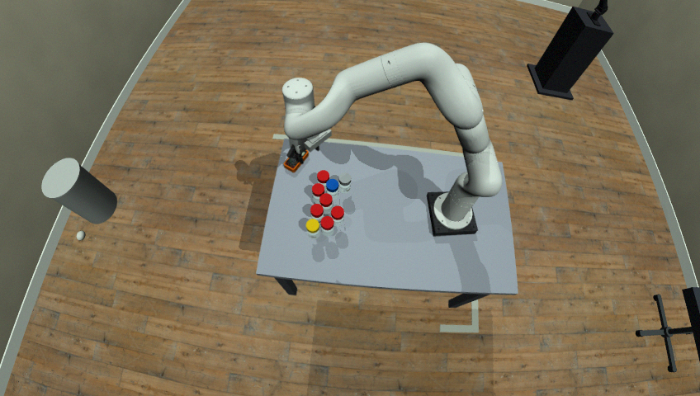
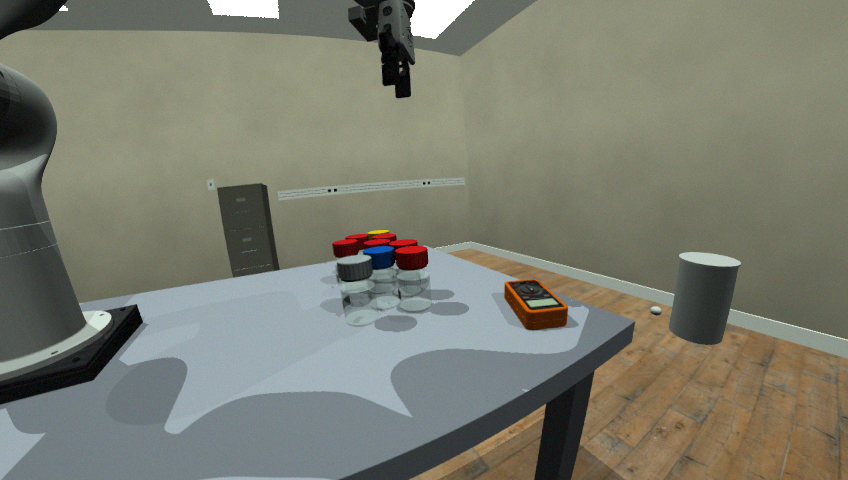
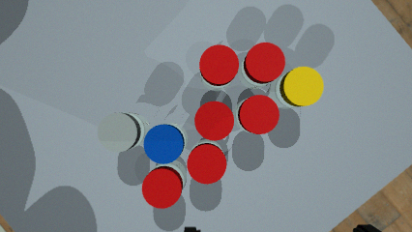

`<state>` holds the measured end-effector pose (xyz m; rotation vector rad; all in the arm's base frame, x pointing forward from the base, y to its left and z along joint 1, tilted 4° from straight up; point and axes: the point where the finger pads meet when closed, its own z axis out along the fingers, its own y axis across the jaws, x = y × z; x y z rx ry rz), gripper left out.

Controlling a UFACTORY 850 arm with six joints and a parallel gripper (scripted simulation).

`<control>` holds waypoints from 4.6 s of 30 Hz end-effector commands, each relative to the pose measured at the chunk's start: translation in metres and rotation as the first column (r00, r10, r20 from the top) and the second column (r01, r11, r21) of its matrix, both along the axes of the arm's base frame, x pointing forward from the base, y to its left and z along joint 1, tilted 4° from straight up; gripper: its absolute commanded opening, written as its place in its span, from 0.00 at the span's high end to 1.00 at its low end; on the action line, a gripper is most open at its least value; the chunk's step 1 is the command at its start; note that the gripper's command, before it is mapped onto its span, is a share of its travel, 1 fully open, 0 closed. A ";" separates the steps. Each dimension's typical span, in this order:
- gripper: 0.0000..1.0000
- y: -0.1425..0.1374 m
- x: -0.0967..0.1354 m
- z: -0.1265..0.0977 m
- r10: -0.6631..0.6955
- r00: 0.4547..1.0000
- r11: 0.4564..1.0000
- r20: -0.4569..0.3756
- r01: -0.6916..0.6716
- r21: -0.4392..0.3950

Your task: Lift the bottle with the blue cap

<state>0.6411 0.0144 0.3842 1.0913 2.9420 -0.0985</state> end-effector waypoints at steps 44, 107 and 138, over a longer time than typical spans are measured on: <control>0.21 -0.054 -0.066 -0.099 0.743 0.669 0.669 -0.029 -0.743 0.014; 0.21 -0.079 -0.103 -0.259 0.930 0.366 0.367 -0.038 -0.930 0.027; 0.21 -0.083 -0.103 -0.320 0.930 0.366 0.367 -0.038 -0.930 0.028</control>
